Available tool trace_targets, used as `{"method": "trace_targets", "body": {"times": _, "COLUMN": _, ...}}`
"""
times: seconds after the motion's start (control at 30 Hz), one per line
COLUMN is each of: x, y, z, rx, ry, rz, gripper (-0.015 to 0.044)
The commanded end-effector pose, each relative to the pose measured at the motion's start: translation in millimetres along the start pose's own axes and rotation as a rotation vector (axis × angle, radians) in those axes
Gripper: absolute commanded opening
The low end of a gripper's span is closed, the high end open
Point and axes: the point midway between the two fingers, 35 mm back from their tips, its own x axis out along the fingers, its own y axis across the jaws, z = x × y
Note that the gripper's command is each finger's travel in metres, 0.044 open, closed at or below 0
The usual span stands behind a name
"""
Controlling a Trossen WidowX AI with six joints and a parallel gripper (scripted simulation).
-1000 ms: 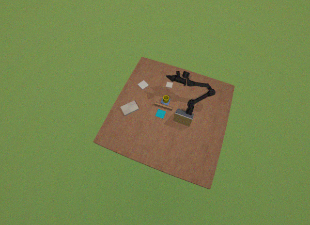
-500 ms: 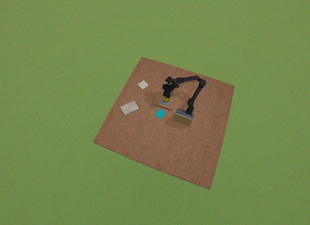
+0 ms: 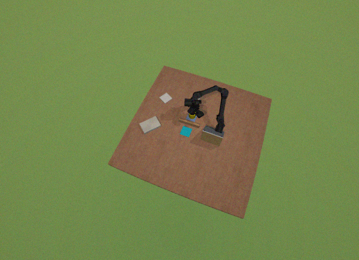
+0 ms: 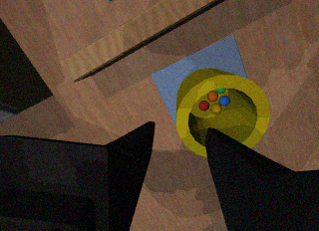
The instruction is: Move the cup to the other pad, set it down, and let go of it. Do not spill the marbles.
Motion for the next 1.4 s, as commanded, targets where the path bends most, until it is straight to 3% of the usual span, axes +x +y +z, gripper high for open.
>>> {"method": "trace_targets", "body": {"times": 0.0, "x": -1, "y": -3, "z": 0, "rx": -0.022, "ry": 0.013, "rz": -0.006, "gripper": 0.0167}}
{"method": "trace_targets", "body": {"times": 1.37, "x": 60, "y": -3, "z": -1, "rx": -0.021, "ry": 0.015, "rz": -0.008, "gripper": 0.0167}}
